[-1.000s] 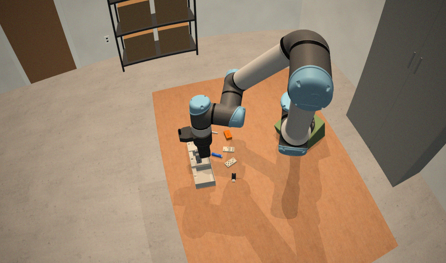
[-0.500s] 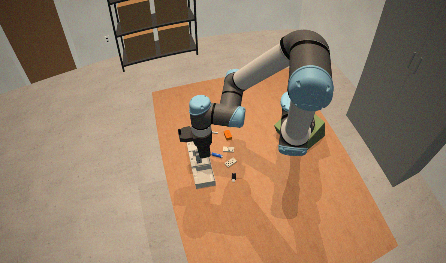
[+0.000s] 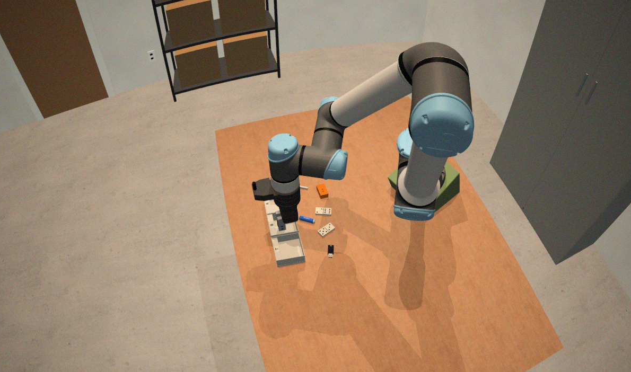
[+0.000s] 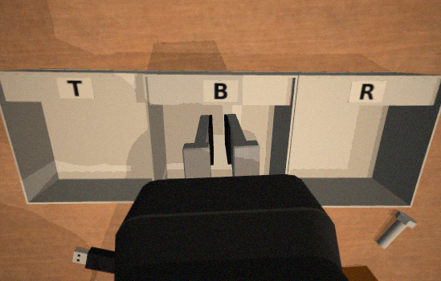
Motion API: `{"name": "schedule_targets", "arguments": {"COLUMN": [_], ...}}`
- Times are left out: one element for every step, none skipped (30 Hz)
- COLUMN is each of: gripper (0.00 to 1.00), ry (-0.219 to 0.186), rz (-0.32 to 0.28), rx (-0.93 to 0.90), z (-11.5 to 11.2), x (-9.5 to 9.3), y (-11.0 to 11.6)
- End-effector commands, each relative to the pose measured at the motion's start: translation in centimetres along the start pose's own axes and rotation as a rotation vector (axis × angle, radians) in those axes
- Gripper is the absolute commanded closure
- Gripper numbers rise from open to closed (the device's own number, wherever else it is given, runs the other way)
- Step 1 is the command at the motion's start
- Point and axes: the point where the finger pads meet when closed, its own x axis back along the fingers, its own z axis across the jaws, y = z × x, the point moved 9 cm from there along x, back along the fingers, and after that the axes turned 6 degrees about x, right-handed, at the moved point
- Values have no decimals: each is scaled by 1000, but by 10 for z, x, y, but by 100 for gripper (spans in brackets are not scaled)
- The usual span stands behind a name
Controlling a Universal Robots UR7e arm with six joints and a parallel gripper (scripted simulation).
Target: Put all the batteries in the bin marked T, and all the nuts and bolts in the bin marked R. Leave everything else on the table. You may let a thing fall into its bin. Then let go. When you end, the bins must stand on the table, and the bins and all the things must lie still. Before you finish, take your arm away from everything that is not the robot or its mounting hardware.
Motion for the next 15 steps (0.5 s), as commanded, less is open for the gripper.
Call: {"name": "schedule_targets", "arguments": {"gripper": [69, 69, 69, 69, 69, 69, 69, 69, 69, 69, 69, 69, 69, 69, 69], "ry": [4, 4, 4, 4, 4, 4, 4, 4, 4, 4, 4, 4, 4, 4, 4], "rz": [6, 6, 6, 6, 6, 6, 6, 6, 6, 6, 6, 6, 6, 6, 6], "rx": [1, 1, 1, 1, 1, 1, 1, 1, 1, 1, 1, 1, 1, 1, 1], "z": [2, 1, 1, 1, 1, 1, 1, 1, 1, 1, 1, 1, 1, 1, 1], "x": [11, 12, 14, 15, 16, 16, 16, 18, 19, 20, 22, 23, 24, 26, 27], "y": [-2, -2, -2, -2, -2, -2, -2, -2, -2, -2, -2, -2, -2, -2, -2]}}
